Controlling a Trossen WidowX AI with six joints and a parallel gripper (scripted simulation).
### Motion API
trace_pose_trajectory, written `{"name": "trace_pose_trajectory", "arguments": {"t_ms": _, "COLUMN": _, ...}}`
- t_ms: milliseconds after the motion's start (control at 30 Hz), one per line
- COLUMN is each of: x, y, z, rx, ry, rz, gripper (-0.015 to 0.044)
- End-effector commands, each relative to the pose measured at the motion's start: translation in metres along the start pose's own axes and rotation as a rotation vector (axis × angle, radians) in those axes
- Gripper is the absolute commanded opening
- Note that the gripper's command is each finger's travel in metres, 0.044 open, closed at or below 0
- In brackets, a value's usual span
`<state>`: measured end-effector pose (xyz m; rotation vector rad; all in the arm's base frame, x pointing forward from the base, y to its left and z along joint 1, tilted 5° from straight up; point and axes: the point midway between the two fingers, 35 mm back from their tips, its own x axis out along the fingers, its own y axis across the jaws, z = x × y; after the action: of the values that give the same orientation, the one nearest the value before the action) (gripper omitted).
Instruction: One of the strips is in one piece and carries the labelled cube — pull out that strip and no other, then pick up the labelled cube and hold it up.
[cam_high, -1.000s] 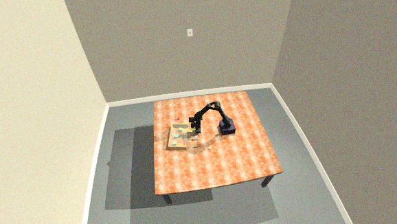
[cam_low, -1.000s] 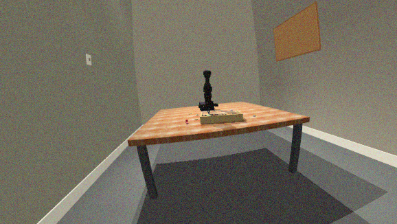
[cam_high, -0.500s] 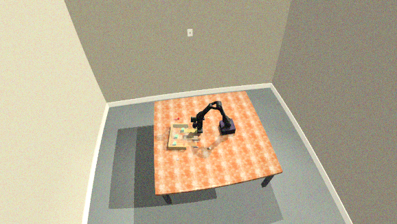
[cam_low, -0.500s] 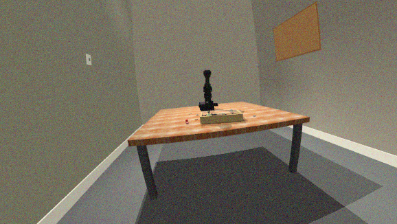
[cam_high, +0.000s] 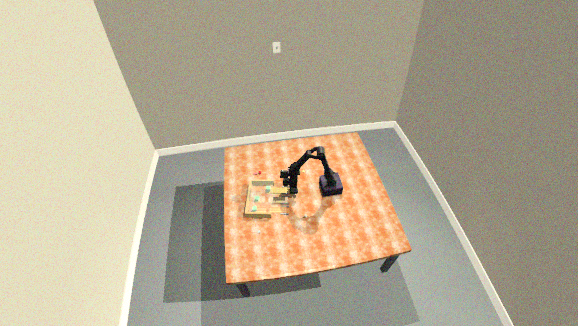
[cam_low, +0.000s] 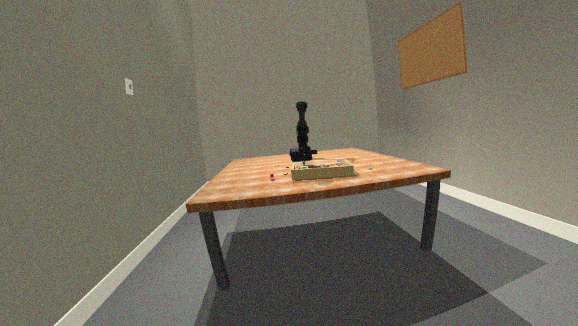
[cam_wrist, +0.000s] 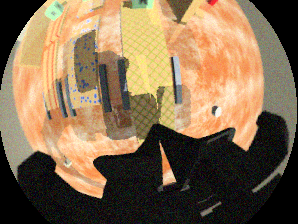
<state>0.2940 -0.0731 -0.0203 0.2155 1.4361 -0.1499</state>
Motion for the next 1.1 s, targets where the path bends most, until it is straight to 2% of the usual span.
{"name": "trace_pose_trajectory", "arguments": {"t_ms": 0, "x": 0.006, "y": 0.001, "z": -0.017, "rx": 0.007, "ry": 0.037, "rz": 0.005, "gripper": 0.0000}}
{"name": "trace_pose_trajectory", "arguments": {"t_ms": 1067, "x": 0.005, "y": 0.002, "z": -0.053, "rx": 0.007, "ry": 0.041, "rz": 0.005, "gripper": 0.0000}}
